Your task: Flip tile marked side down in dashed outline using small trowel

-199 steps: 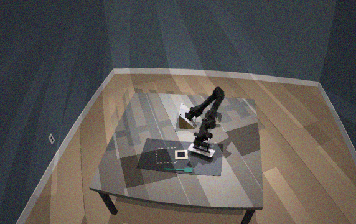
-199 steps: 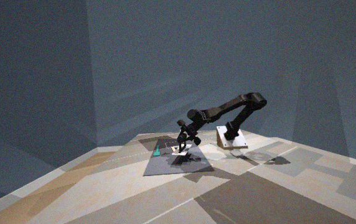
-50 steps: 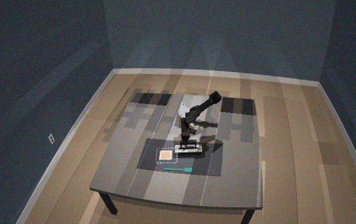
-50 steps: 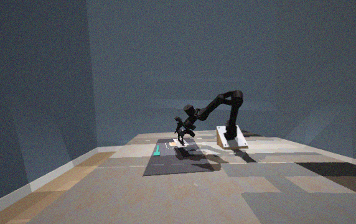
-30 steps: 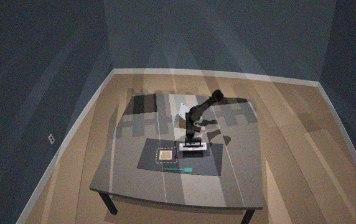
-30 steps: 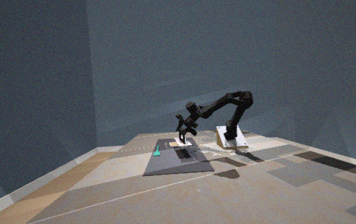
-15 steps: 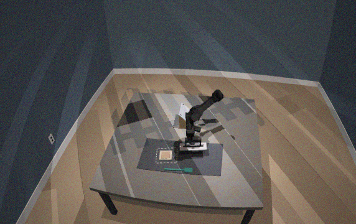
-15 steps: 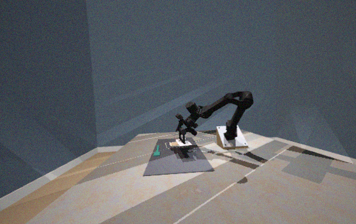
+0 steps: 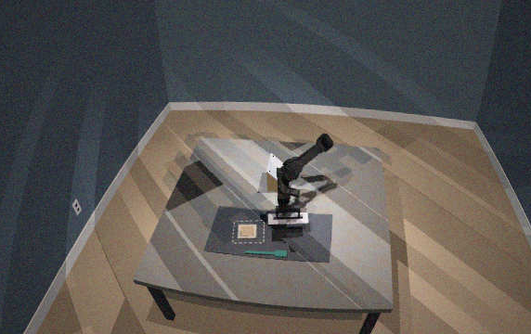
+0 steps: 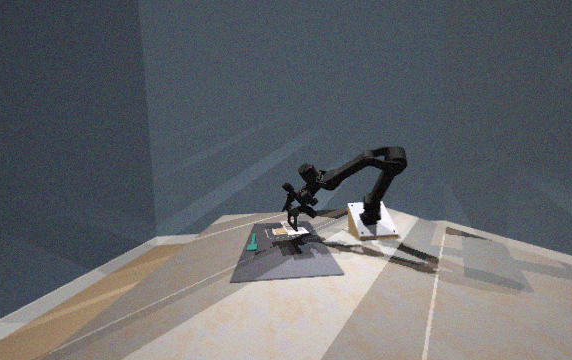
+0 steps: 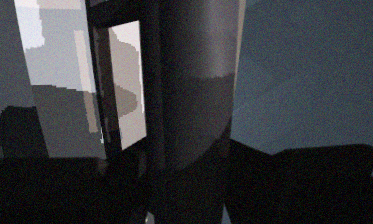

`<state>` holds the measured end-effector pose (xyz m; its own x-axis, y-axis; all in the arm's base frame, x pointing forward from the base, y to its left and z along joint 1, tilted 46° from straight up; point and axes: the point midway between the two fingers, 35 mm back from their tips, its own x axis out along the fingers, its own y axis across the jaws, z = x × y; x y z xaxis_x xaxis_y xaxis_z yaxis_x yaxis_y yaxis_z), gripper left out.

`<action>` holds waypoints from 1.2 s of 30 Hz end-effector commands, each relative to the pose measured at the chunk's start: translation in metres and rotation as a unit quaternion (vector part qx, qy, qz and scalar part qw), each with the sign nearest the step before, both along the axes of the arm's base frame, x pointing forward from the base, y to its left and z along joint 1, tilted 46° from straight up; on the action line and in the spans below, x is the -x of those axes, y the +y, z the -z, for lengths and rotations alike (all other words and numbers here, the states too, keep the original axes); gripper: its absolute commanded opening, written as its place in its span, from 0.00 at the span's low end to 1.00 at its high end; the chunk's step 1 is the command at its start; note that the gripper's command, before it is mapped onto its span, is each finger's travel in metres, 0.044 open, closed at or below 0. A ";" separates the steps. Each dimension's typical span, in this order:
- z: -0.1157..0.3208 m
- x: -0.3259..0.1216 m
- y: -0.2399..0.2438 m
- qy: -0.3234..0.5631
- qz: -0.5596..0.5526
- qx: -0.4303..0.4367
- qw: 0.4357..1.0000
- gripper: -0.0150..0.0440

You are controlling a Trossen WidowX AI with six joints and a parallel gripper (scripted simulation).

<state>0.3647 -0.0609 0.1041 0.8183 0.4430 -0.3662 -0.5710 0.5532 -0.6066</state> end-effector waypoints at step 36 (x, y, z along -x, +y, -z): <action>-0.020 -0.040 0.092 0.430 0.265 -0.146 0.851 0.25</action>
<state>0.4064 0.0258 0.1176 0.4621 0.3176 -0.8280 -0.4349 0.8948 0.1005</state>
